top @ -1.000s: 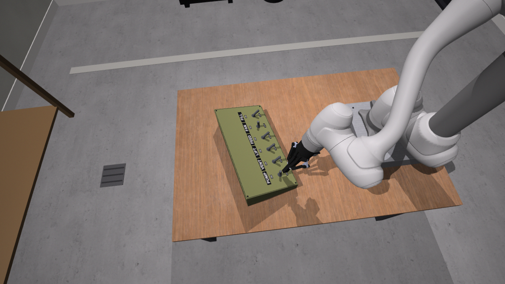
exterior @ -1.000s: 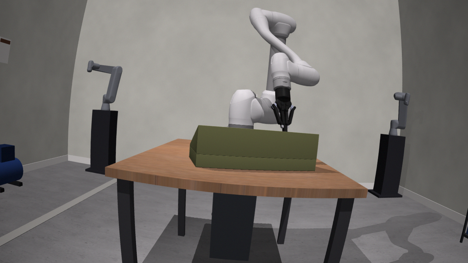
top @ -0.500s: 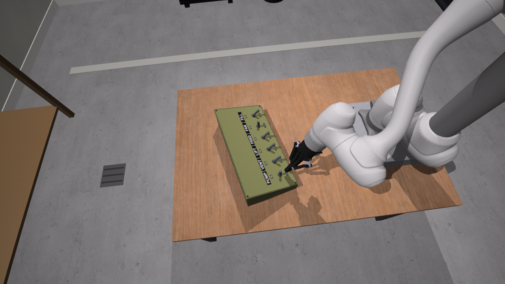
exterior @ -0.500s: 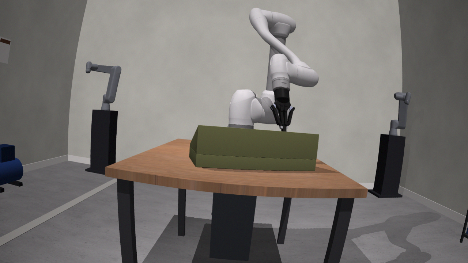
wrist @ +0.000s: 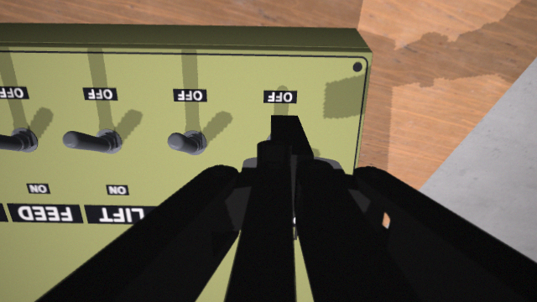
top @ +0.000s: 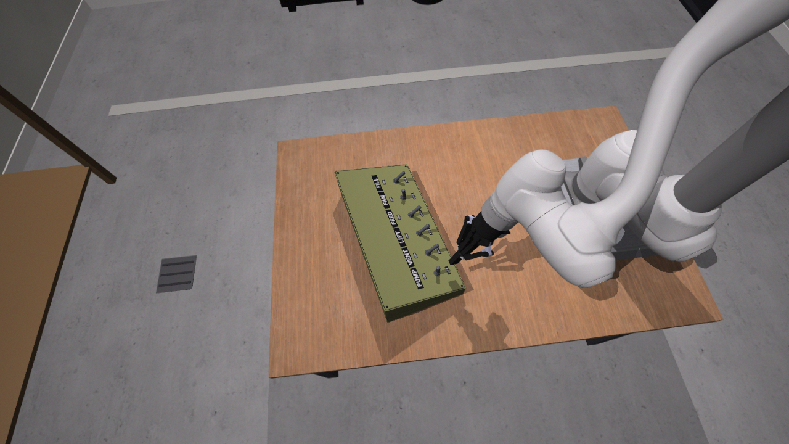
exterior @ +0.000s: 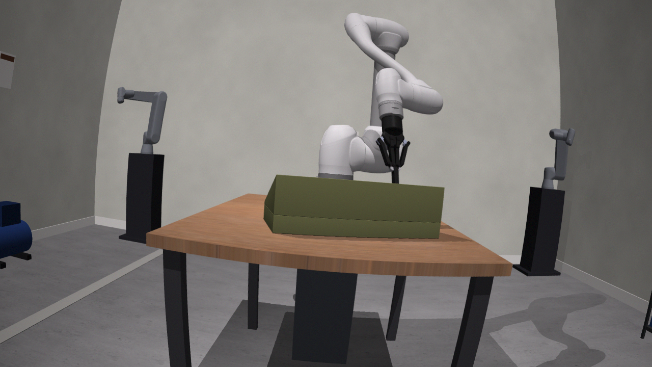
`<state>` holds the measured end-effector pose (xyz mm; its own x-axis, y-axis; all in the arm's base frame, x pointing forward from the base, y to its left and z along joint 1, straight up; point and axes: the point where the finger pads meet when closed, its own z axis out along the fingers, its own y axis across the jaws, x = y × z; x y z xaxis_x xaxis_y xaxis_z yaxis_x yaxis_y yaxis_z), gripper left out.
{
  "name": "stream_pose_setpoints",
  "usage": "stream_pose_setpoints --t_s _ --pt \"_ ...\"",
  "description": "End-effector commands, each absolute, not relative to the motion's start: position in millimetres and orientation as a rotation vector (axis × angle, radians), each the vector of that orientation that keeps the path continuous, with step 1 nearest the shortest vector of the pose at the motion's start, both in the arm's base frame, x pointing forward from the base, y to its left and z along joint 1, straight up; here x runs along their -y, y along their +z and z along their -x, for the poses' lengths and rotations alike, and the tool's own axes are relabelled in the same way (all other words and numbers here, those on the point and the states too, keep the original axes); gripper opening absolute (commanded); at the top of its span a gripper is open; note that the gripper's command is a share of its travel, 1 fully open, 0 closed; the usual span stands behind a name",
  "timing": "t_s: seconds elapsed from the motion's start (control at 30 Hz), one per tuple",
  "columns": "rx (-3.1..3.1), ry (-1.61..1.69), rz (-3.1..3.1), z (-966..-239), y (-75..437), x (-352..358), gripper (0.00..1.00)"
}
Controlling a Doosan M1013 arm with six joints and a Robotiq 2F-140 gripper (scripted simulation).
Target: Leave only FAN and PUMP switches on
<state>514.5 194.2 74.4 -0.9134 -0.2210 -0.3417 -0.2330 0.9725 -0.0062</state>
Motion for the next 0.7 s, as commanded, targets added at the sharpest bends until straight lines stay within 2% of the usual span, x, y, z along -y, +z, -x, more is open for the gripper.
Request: stream_pose_setpoints --t_s 0.0,0.2,0.57,0.6,0.67 --pt "-2.774 0.05 0.329 -508.9 91.8 -193.0 0.1" --pt "-2.774 0.05 0.329 -497.0 125.1 -190.3 0.1" --pt "-2.774 0.05 0.329 -491.0 142.1 -189.0 0.1" --pt "-2.774 0.05 0.329 -491.0 142.1 -189.0 1.0" --pt "-2.774 0.05 0.329 -491.0 142.1 -189.0 1.0"
